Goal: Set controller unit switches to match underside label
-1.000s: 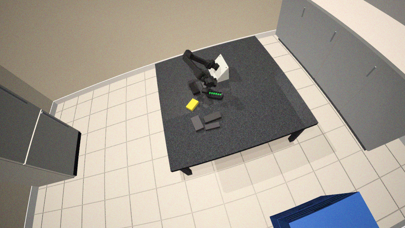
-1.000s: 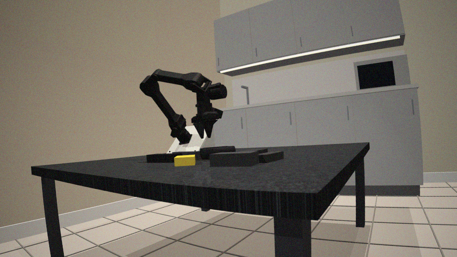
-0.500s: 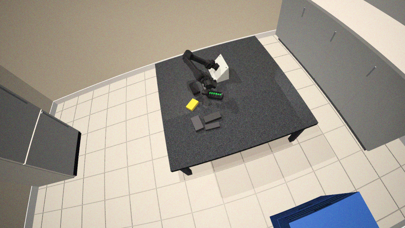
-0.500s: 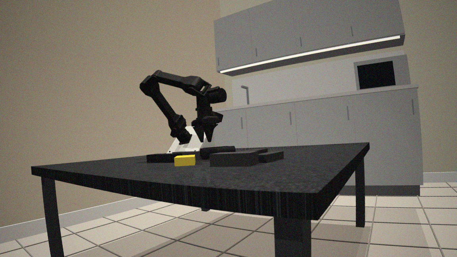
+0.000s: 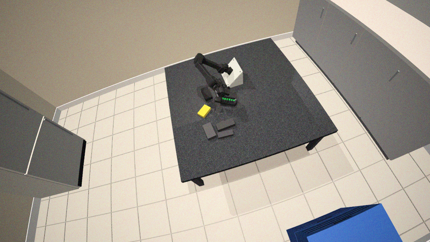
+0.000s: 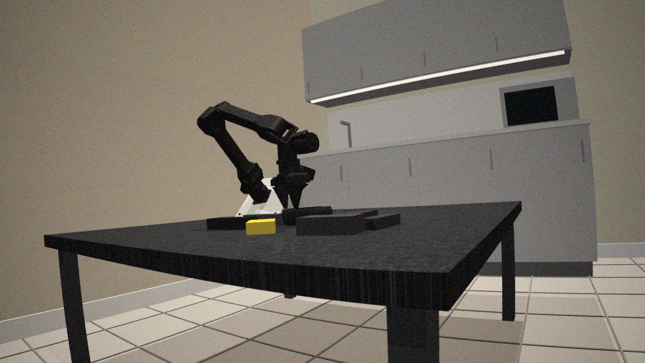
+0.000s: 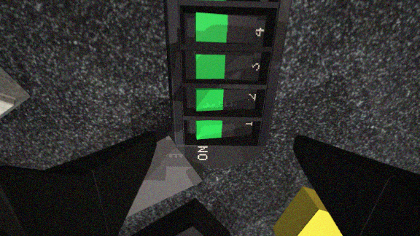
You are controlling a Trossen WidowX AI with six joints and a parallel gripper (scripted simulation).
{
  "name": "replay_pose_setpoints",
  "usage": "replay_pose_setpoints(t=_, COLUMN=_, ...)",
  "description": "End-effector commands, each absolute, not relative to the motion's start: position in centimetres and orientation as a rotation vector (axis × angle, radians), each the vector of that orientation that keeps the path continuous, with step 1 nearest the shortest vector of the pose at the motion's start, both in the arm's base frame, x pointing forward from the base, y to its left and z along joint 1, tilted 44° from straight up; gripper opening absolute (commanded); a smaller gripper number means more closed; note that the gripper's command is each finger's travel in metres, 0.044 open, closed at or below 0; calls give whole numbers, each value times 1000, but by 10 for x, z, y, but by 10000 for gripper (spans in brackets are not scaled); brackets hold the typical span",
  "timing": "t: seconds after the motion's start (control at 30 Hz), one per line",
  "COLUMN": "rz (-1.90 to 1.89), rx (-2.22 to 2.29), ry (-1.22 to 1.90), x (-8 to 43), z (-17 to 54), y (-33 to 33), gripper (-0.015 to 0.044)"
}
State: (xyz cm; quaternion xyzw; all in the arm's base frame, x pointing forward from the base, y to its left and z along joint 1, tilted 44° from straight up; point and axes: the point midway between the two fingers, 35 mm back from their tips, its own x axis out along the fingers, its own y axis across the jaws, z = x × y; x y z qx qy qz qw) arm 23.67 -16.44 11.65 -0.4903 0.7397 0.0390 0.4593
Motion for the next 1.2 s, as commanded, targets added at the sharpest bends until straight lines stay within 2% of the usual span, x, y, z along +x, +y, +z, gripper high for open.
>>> replay_pose_setpoints(t=0.0, rz=107, rx=-1209, ry=1825, x=234, z=110, y=-169, gripper=440)
replay_pose_setpoints(t=0.23, rz=106, rx=-1213, ry=1826, x=233, z=104, y=-175, gripper=440)
replay_pose_setpoints(t=0.37, rz=106, rx=-1213, ry=1826, x=233, z=104, y=-175, gripper=335)
replay_pose_setpoints(t=0.83, rz=106, rx=-1213, ry=1826, x=233, z=104, y=-175, gripper=242)
replay_pose_setpoints(t=1.13, rz=105, rx=-1213, ry=1826, x=237, z=104, y=-176, gripper=5)
replay_pose_setpoints(t=1.17, rz=105, rx=-1213, ry=1826, x=238, z=104, y=-176, gripper=0)
